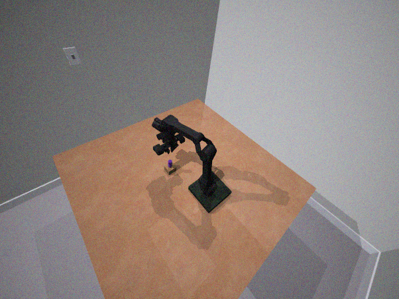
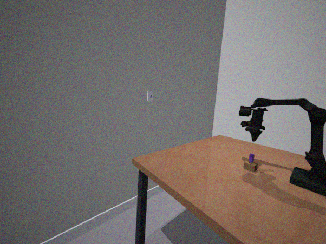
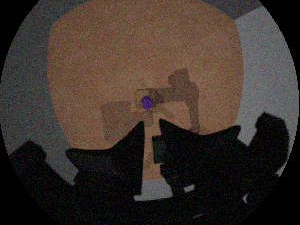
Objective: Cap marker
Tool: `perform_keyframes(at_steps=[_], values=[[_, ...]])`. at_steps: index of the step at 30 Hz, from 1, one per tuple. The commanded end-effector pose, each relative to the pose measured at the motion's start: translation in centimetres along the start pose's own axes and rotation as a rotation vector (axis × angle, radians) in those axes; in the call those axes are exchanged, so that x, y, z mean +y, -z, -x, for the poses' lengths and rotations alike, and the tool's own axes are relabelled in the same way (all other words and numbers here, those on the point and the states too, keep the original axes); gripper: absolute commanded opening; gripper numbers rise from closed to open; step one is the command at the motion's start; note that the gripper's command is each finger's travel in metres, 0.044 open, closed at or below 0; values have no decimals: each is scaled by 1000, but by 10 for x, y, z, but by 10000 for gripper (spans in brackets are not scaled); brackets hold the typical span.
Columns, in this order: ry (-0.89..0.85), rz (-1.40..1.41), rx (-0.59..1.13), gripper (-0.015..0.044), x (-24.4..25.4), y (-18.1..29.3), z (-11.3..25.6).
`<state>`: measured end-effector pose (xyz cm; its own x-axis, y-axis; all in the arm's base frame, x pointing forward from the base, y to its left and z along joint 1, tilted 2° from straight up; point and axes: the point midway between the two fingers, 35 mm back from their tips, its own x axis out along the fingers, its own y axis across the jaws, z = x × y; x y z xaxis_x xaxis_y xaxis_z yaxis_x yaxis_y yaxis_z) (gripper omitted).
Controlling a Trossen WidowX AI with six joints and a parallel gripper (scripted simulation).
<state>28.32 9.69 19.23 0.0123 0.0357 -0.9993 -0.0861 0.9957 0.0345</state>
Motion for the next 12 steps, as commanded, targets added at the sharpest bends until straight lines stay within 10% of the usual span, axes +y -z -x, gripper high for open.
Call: perform_keyframes(at_steps=[1,12], values=[[0,4,1,184,0,0,1],[0,4,1,440,0,0,1]])
